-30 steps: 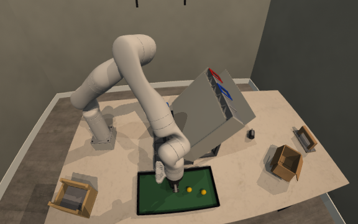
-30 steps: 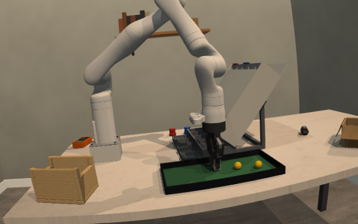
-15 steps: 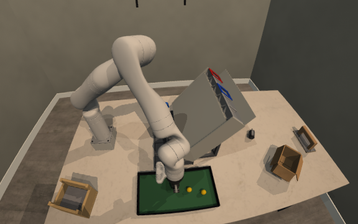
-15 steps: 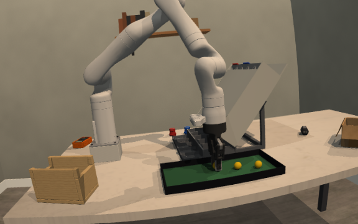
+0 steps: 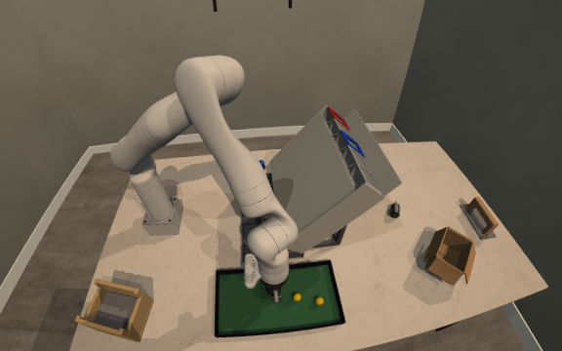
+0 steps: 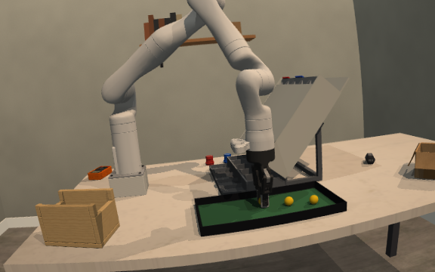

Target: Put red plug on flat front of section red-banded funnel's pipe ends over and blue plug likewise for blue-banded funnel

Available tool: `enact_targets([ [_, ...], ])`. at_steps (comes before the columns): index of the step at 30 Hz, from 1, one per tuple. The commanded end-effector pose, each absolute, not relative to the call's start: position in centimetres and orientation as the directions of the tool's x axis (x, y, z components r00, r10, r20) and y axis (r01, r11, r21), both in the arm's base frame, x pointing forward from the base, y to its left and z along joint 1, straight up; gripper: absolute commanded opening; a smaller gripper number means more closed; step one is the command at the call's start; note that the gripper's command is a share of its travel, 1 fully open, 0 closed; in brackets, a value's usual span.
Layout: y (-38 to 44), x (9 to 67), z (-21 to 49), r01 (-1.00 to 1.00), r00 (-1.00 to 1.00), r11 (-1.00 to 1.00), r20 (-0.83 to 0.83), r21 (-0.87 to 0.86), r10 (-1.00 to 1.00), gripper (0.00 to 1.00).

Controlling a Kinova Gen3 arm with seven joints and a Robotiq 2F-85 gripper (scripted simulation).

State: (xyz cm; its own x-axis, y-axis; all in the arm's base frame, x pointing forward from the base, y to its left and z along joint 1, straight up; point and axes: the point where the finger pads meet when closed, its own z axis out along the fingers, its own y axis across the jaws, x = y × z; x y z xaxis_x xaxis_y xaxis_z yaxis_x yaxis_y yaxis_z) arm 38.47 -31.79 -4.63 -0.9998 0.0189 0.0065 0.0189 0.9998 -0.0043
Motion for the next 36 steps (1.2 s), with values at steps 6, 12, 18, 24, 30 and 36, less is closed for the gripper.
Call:
enact_targets([
  [6, -31.8, 38.5, -4.5, 0.019, -1.000, 1.000, 0.005, -0.005, 0.019, 0.00],
  [12, -31.8, 38.5, -4.5, 0.019, -1.000, 1.000, 0.005, -0.005, 0.019, 0.00],
  [18, -31.8, 38.5, -4.5, 0.019, -1.000, 1.000, 0.005, -0.005, 0.019, 0.00],
  [24, -31.8, 38.5, -4.5, 0.019, -1.000, 1.000, 0.005, -0.005, 0.019, 0.00],
  [30, -31.8, 38.5, -4.5, 0.019, -1.000, 1.000, 0.005, -0.005, 0.019, 0.00],
  [36, -31.7, 38.2, 5.2, 0.019, -1.000, 1.000, 0.005, -0.005, 0.019, 0.00],
])
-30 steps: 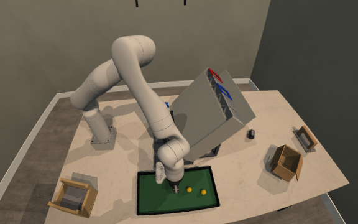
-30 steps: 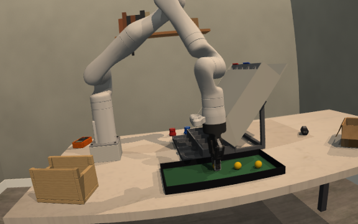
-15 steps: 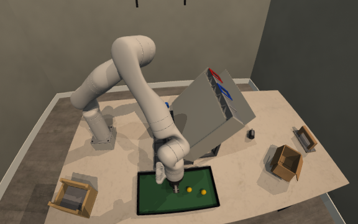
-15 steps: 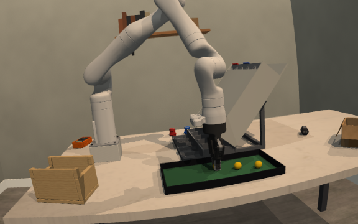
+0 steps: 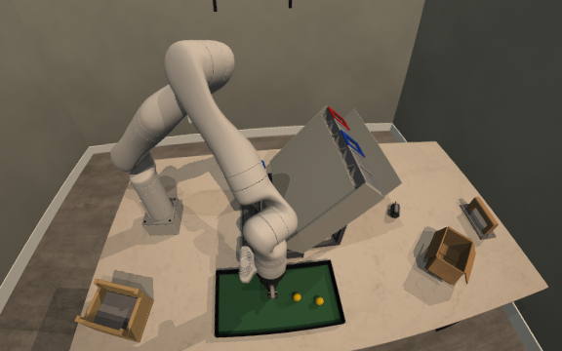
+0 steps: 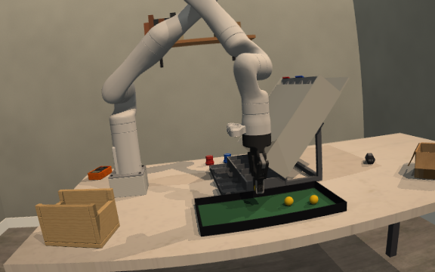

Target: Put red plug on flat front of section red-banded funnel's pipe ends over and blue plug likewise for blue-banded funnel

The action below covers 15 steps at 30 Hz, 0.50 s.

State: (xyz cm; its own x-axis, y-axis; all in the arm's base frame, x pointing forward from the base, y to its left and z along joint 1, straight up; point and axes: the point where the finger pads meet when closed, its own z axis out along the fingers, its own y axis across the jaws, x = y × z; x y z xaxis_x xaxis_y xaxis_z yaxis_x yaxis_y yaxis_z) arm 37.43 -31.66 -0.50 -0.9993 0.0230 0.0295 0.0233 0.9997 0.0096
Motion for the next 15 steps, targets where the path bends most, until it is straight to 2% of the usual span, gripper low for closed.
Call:
enact_targets([
  [1, -31.7, 38.2, 6.5, 0.019, -1.000, 1.000, 0.005, -0.005, 0.019, 0.00],
  [3, -31.7, 38.5, 8.8, 0.019, -1.000, 1.000, 0.005, -0.005, 0.019, 0.00],
  [15, -31.7, 38.4, 8.7, 0.027, -1.000, 1.000, 0.002, -0.005, 0.027, 0.00],
])
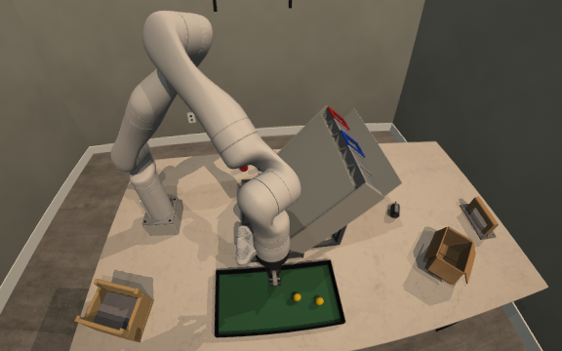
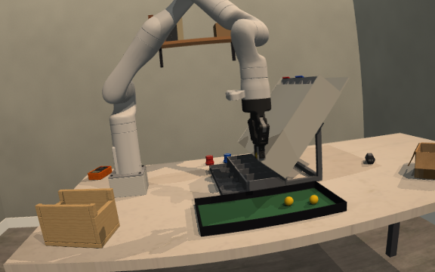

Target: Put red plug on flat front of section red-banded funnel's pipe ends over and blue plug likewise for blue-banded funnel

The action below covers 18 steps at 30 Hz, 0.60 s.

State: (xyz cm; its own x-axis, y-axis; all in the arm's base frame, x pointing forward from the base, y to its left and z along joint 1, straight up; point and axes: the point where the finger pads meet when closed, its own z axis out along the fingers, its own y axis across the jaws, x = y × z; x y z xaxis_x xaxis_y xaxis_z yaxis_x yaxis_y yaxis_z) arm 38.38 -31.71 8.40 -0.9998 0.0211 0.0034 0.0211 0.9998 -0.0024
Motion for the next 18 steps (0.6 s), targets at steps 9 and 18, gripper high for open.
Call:
enact_targets([
  [9, -31.7, 38.4, 8.7, 0.027, -1.000, 1.000, 0.002, -0.005, 0.027, 0.00],
  [18, -31.8, 38.9, 12.7, 0.027, -1.000, 1.000, 0.002, -0.004, 0.027, 0.00],
])
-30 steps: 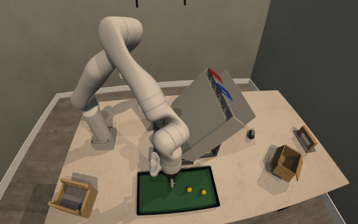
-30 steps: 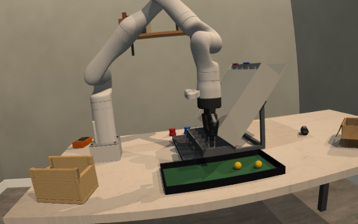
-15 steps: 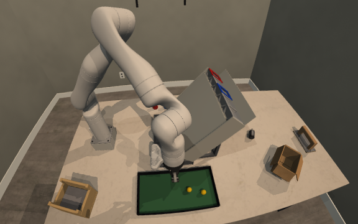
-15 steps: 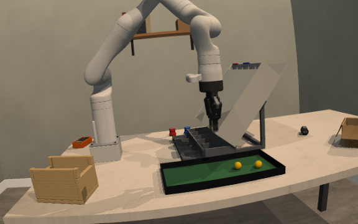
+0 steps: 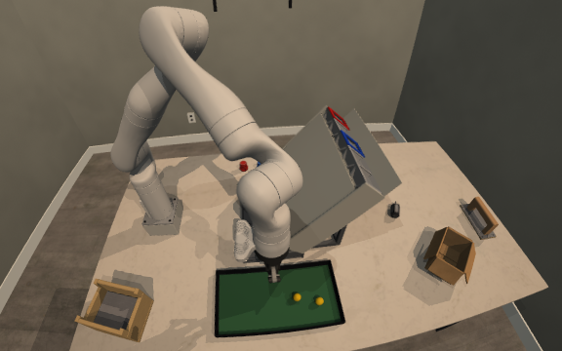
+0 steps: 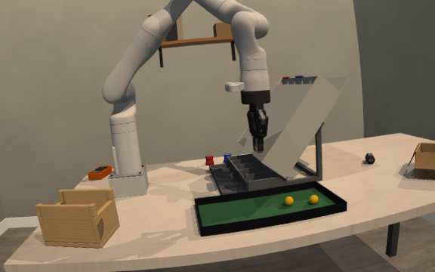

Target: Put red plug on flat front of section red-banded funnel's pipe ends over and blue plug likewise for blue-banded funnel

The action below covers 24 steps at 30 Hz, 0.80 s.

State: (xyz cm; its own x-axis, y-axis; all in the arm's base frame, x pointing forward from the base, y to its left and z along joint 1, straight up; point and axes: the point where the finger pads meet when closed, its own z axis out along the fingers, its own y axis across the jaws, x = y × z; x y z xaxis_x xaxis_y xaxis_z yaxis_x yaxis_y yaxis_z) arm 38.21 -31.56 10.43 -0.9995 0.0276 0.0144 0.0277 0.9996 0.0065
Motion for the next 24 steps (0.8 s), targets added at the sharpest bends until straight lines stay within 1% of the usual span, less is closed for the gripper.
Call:
enact_targets([
  [1, -31.8, 38.9, 12.7, 0.027, -1.000, 1.000, 0.002, -0.004, 0.027, 0.00],
  [13, -31.8, 38.9, 12.7, 0.027, -1.000, 1.000, 0.002, -0.004, 0.027, 0.00],
  [14, -27.6, 41.7, 17.4, 0.026, -1.000, 1.000, 0.001, -0.004, 0.026, 0.00],
  [17, -26.7, 42.1, 18.5, 0.026, -1.000, 1.000, 0.001, -0.004, 0.026, 0.00],
  [22, -22.9, 44.9, 23.0, 0.026, -1.000, 1.000, 0.001, -0.004, 0.026, 0.00],
  [24, -22.9, 44.9, 23.0, 0.026, -1.000, 1.000, 0.001, -0.004, 0.026, 0.00],
])
